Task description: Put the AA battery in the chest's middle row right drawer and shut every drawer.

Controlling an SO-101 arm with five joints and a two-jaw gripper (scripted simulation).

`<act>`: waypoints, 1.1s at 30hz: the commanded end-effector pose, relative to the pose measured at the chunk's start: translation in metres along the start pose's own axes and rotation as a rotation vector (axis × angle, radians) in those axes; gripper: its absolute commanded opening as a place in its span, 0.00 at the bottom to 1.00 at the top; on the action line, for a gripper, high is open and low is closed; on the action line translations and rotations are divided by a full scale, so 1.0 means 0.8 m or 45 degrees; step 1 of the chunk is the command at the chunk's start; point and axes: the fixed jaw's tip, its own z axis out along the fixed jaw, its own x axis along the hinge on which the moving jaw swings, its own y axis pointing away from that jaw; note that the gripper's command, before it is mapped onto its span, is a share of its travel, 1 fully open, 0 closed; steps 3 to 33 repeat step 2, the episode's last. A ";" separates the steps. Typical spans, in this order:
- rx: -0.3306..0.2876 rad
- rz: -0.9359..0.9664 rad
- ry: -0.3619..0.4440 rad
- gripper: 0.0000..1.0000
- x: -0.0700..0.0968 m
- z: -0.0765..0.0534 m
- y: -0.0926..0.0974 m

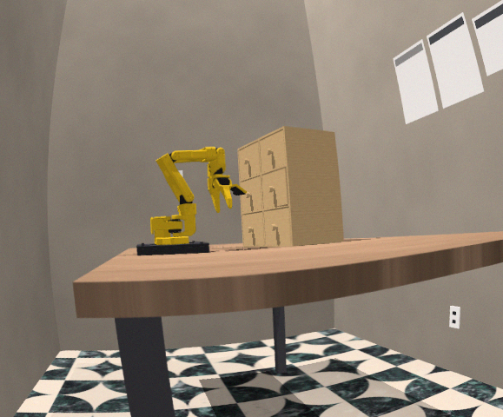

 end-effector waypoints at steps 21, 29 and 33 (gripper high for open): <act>-0.002 -0.018 0.010 0.40 0.000 -0.001 0.002; -0.002 -0.018 0.010 0.40 0.000 -0.001 0.002; -0.002 -0.018 0.010 0.40 0.000 -0.001 0.002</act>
